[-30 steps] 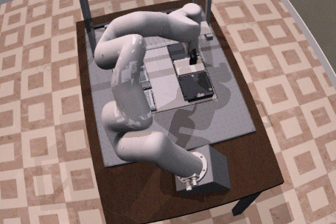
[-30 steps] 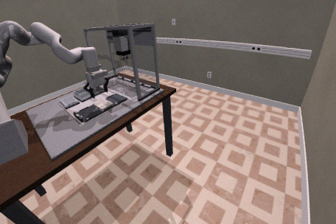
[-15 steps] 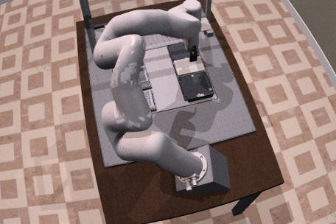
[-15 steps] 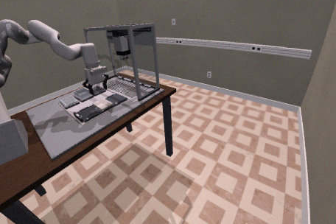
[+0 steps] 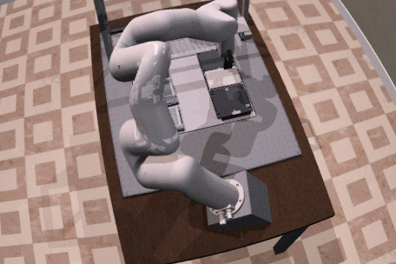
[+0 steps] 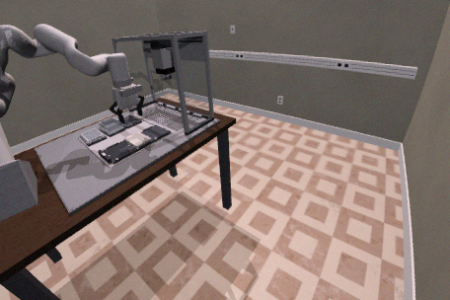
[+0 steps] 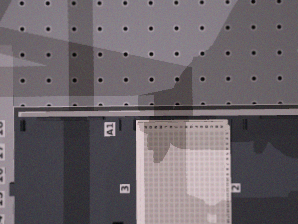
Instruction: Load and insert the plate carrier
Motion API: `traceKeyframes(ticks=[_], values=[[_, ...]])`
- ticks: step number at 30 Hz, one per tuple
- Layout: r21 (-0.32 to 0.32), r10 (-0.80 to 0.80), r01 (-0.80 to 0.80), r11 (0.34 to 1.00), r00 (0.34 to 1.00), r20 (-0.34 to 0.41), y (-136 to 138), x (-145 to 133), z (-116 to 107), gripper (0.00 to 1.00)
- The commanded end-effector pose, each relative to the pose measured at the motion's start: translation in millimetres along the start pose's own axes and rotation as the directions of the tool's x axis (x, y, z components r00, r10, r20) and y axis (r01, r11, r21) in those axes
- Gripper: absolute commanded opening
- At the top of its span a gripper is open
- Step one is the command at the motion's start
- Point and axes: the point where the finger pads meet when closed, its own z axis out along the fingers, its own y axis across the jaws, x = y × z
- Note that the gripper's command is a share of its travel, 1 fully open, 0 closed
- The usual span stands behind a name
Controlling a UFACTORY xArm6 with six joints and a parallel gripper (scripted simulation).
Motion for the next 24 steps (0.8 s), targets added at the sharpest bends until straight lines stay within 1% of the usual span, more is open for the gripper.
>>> traceKeyframes(ticks=[1,9,14,20,22,24], values=[[0.003,-0.001,0.001,1.000,1.000,-0.002,-1.1,0.3,-2.0,1.00],[0.003,-0.001,0.001,1.000,1.000,-0.002,-1.1,0.3,-2.0,1.00],[0.003,-0.167,0.167,0.986,0.986,-0.002,-1.1,0.3,-2.0,1.00],[0.002,-0.359,0.359,0.933,0.933,-0.003,-1.1,0.3,-2.0,1.00],[0.002,-0.359,0.359,0.933,0.933,-0.003,-1.1,0.3,-2.0,1.00],[0.002,-0.421,0.421,0.907,0.907,-0.003,-1.1,0.3,-2.0,1.00]])
